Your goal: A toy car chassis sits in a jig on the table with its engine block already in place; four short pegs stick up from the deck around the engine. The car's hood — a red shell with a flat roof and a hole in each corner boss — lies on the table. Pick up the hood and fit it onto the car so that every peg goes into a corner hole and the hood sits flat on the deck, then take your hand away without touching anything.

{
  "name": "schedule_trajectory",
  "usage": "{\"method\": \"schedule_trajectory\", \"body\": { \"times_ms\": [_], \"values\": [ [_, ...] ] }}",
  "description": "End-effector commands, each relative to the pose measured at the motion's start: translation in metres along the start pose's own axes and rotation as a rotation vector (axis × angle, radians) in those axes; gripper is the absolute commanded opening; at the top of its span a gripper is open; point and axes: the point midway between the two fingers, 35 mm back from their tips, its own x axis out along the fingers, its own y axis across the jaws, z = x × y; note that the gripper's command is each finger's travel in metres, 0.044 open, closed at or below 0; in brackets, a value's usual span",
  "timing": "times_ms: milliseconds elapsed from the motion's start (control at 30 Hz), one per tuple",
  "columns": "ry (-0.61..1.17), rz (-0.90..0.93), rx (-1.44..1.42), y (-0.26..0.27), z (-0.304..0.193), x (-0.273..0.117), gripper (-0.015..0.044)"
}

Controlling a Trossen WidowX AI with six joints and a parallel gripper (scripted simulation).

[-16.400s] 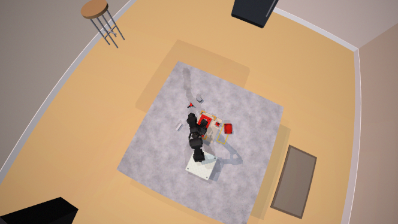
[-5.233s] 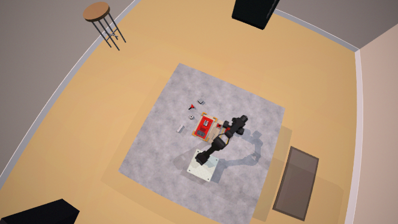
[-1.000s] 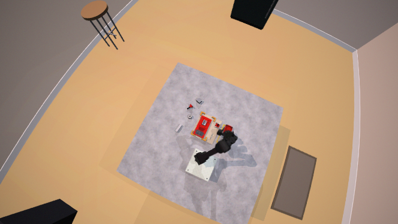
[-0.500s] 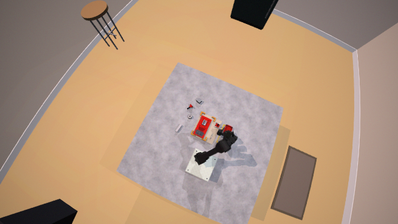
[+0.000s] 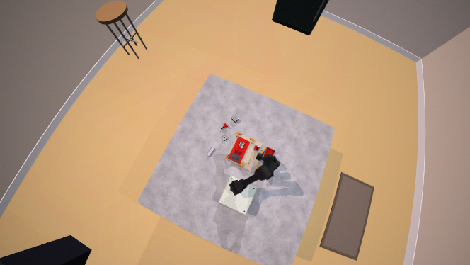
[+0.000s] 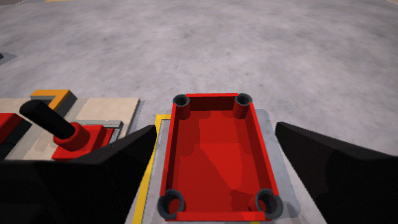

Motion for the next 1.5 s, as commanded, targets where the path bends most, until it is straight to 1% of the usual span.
{"method": "schedule_trajectory", "body": {
  "times_ms": [0,767,900,1200,1467],
  "values": [
    [0.009,0.0,0.01,0.0,-0.006,0.002,0.044],
    [0.009,0.0,0.011,0.001,-0.013,0.006,0.044],
    [0.002,0.001,0.001,0.0,-0.01,0.005,0.0335],
    [0.002,0.001,0.001,0.0,-0.01,0.005,0.0275],
    [0.002,0.001,0.001,-0.001,0.004,0.0,0.0065]
  ]
}}
